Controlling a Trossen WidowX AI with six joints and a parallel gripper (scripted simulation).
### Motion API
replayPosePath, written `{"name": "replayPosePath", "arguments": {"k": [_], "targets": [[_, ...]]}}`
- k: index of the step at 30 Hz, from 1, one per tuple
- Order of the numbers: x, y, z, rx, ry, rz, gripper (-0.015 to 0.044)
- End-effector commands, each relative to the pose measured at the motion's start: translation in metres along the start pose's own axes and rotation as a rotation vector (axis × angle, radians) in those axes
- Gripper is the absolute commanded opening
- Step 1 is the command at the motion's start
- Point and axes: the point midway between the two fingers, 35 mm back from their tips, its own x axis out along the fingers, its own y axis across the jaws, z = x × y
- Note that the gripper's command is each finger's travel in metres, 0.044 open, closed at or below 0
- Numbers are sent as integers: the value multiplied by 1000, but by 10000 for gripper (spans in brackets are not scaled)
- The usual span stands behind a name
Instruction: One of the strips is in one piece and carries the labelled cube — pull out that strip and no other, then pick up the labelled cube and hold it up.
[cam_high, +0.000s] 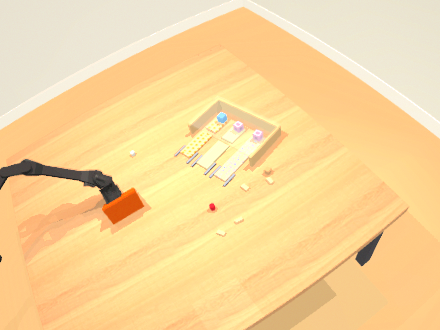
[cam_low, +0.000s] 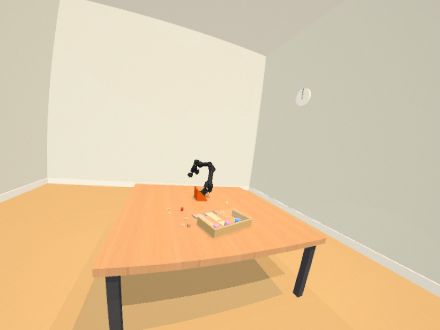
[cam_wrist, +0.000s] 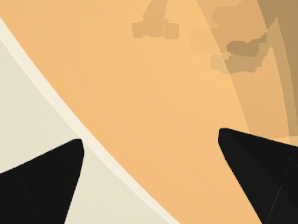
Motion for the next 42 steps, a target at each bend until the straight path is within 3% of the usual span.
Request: {"name": "replayPosePath", "arguments": {"k": [1,10,23,33,42], "targets": [[-2,0,-3,-6,7,1,400],[-90,-28,-107,-311,305,44,400],[-262,-118,-220,-832,767,196,400],[-399,-216,-247,-1219,1121,369,400],[-514,-316,-224,-1548,1464,562,400]]}}
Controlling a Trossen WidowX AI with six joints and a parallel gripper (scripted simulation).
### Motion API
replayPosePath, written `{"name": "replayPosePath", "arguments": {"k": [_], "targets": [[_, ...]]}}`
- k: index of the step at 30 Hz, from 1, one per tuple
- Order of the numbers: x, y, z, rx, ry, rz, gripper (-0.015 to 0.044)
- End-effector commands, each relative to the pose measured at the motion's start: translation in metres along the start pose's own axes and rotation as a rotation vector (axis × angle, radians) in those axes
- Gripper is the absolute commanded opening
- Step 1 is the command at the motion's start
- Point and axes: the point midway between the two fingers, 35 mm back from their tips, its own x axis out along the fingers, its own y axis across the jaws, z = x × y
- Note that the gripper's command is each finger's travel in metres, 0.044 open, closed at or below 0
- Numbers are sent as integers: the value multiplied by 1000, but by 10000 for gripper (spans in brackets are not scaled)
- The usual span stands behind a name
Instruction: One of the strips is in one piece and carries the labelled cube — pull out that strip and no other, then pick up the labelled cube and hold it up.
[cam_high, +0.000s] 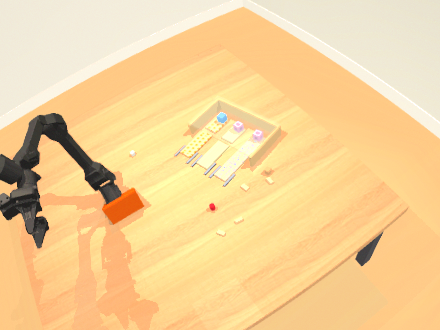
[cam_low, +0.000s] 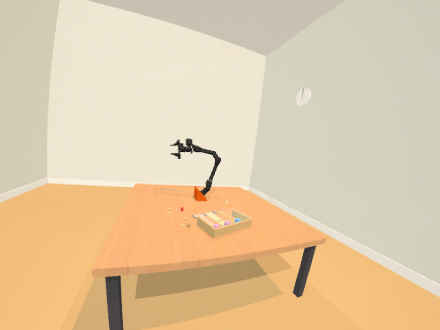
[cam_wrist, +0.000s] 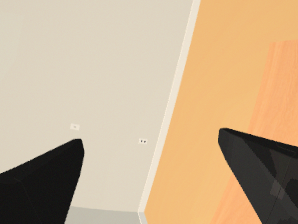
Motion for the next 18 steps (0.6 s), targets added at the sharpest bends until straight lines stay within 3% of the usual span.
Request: {"name": "replayPosePath", "arguments": {"k": [1,10,18], "targets": [[-10,26,-71,-189,151,87,400],[-56,56,-215,-572,447,302,400],[-122,45,-335,-905,716,536,400]]}}
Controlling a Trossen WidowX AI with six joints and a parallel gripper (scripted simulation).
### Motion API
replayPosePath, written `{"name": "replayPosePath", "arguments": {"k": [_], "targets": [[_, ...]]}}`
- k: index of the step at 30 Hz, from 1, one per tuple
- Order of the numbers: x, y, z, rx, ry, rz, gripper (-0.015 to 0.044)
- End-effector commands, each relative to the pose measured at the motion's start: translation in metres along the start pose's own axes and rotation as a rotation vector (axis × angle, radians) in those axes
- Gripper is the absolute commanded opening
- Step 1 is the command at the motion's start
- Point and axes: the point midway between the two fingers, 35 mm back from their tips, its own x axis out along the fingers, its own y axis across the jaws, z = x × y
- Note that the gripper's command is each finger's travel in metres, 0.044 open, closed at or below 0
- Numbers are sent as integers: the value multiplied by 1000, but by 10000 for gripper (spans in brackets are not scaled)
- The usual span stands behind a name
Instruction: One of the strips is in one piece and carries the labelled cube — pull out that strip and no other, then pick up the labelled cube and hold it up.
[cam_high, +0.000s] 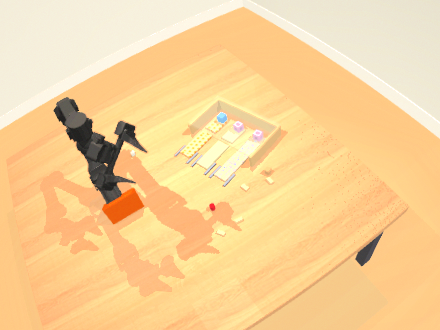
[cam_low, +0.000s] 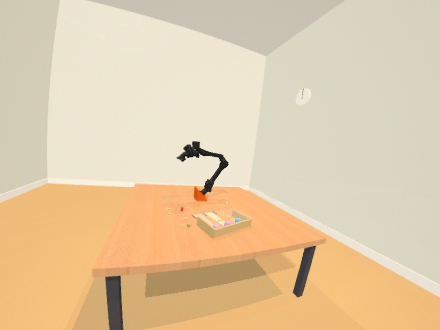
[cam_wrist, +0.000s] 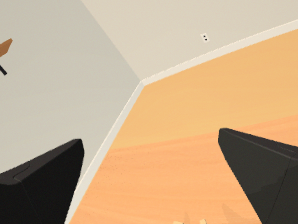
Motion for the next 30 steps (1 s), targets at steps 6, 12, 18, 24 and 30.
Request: {"name": "replayPosePath", "arguments": {"k": [6,12,18,24,30], "targets": [[3,88,-136,-405,301,306,400],[-20,123,-228,-646,480,536,400],[-58,137,-311,-853,644,781,400],[-63,137,-319,-873,661,808,400],[-63,137,-319,-873,661,808,400]]}}
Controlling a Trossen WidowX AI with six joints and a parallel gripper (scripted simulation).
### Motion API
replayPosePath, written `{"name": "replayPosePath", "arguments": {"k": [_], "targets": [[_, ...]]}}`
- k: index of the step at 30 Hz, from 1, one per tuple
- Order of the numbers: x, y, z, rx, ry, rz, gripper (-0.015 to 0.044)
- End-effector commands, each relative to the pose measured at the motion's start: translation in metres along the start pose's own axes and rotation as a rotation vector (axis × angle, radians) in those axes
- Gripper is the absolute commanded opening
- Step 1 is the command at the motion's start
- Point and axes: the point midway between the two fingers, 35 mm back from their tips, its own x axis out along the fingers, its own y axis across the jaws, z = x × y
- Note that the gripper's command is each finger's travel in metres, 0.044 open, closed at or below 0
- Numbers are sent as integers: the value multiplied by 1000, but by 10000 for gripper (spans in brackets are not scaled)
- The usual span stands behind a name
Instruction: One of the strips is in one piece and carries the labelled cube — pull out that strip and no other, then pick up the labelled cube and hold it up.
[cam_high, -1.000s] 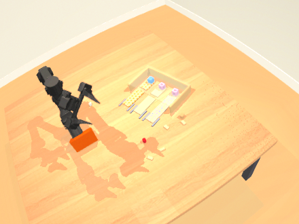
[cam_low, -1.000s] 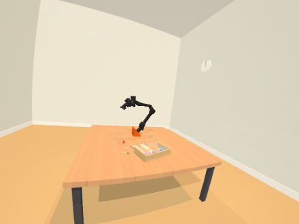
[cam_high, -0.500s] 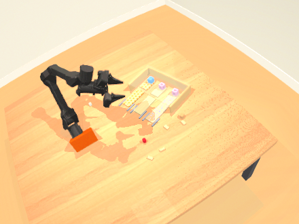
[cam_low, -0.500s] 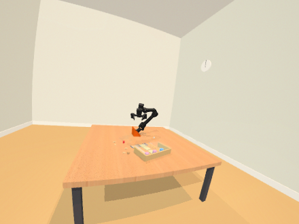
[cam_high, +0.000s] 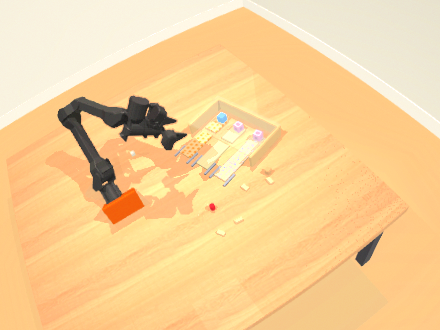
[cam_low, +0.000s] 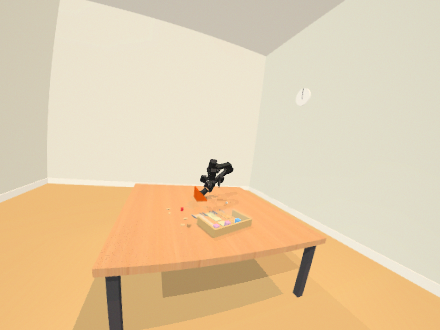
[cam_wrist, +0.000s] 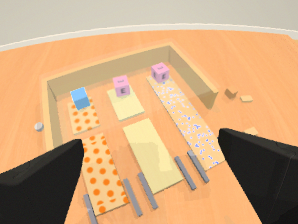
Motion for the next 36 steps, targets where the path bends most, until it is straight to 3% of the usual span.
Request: {"name": "replayPosePath", "arguments": {"k": [1,5,20,36], "targets": [[1,2,-4,-7,6,10,400],[1,2,-4,-7,6,10,400],[73,-61,27,-147,376,-35,6],[145,-109,-25,-315,909,141,0]]}}
